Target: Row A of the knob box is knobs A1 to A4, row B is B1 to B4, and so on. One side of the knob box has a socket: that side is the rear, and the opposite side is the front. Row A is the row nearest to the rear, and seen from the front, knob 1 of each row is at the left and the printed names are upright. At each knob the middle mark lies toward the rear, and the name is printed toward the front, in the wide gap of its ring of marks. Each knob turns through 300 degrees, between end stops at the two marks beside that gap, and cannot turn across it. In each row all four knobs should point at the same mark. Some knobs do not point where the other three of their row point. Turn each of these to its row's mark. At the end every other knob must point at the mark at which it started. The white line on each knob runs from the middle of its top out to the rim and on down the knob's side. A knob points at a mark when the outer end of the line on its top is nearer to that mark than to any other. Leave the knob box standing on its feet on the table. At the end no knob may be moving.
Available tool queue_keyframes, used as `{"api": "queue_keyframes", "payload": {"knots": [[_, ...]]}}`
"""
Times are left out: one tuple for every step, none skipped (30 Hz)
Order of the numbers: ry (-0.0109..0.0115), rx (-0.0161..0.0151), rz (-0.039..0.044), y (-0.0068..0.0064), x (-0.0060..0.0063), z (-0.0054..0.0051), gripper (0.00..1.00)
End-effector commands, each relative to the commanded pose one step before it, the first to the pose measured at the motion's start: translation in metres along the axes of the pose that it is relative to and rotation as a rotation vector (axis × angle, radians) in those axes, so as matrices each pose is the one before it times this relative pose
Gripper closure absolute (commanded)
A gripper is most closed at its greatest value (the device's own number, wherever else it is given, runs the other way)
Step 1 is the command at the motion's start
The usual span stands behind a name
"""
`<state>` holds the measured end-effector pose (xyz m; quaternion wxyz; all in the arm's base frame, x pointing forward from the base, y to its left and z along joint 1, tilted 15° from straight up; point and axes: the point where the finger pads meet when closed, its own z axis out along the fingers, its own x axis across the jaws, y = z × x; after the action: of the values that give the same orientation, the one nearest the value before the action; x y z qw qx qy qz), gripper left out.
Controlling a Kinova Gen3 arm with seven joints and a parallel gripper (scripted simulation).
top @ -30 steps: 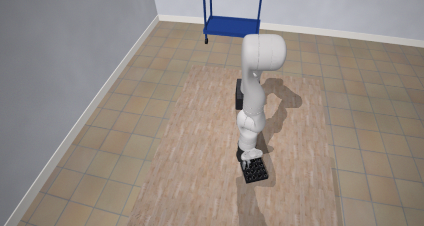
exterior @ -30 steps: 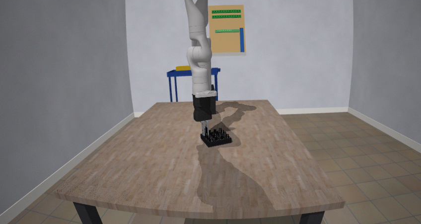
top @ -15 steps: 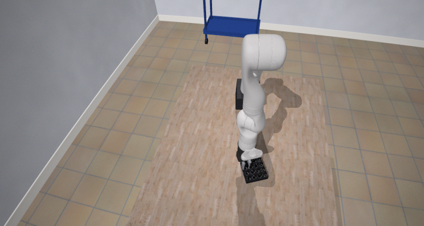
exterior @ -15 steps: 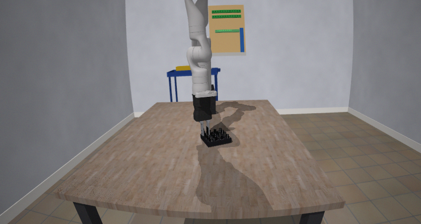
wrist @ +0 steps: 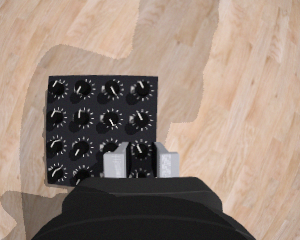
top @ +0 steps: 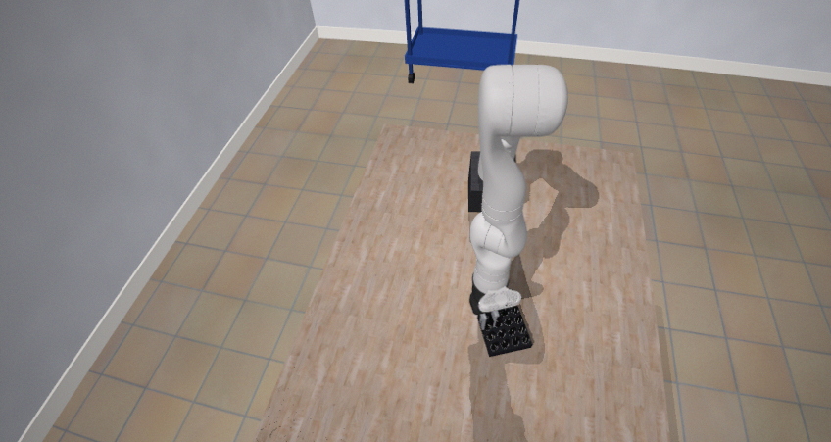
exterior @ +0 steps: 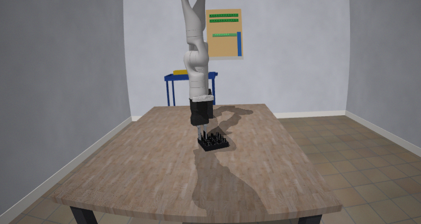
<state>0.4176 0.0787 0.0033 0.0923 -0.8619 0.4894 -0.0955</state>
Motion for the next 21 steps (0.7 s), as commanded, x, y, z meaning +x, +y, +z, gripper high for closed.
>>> {"api": "queue_keyframes", "payload": {"knots": [[0.00165,0.00086,-0.01309,-0.00120,0.00191,-0.00159,0.54],[-0.00003,-0.00003,0.00000,0.00001,-0.00002,-0.00101,0.54],[0.00001,0.00000,-0.00001,0.00001,0.00000,-0.00122,0.54],[-0.00015,-0.00011,0.00003,0.00003,-0.00005,-0.00128,0.54],[-0.00011,-0.00009,0.00002,0.00003,-0.00004,-0.00144,0.54],[-0.00002,-0.00004,-0.00001,0.00002,-0.00001,-0.00161,0.54],[0.00000,0.00000,0.00000,0.00000,0.00000,0.00000,0.54],[0.00000,0.00000,0.00000,0.00000,0.00000,0.00000,0.54],[-0.00013,-0.00010,0.00002,0.00003,-0.00005,-0.00164,0.54],[-0.00012,-0.00010,0.00002,0.00003,-0.00004,-0.00171,0.54],[0.00000,-0.00004,-0.00001,0.00002,-0.00001,-0.00181,0.54],[-0.00018,-0.00013,0.00003,0.00003,-0.00007,-0.00175,0.54],[-0.00008,-0.00009,0.00001,0.00003,-0.00003,-0.00180,0.54],[-0.00006,-0.00007,0.00000,0.00003,-0.00003,-0.00181,0.54],[-0.00013,-0.00010,0.00001,0.00003,-0.00005,-0.00176,0.54],[-0.00005,-0.00009,0.00001,0.00003,-0.00002,-0.00174,0.54],[-0.00008,-0.00007,0.00000,0.00002,-0.00003,-0.00170,0.54],[-0.00009,-0.00008,0.00001,0.00002,-0.00004,-0.00164,0.54],[-0.00004,-0.00010,0.00002,0.00004,-0.00002,-0.00157,0.54],[-0.00006,-0.00004,0.00000,0.00001,-0.00003,-0.00150,0.54],[-0.00006,-0.00005,0.00000,0.00001,-0.00003,-0.00141,0.54]]}}
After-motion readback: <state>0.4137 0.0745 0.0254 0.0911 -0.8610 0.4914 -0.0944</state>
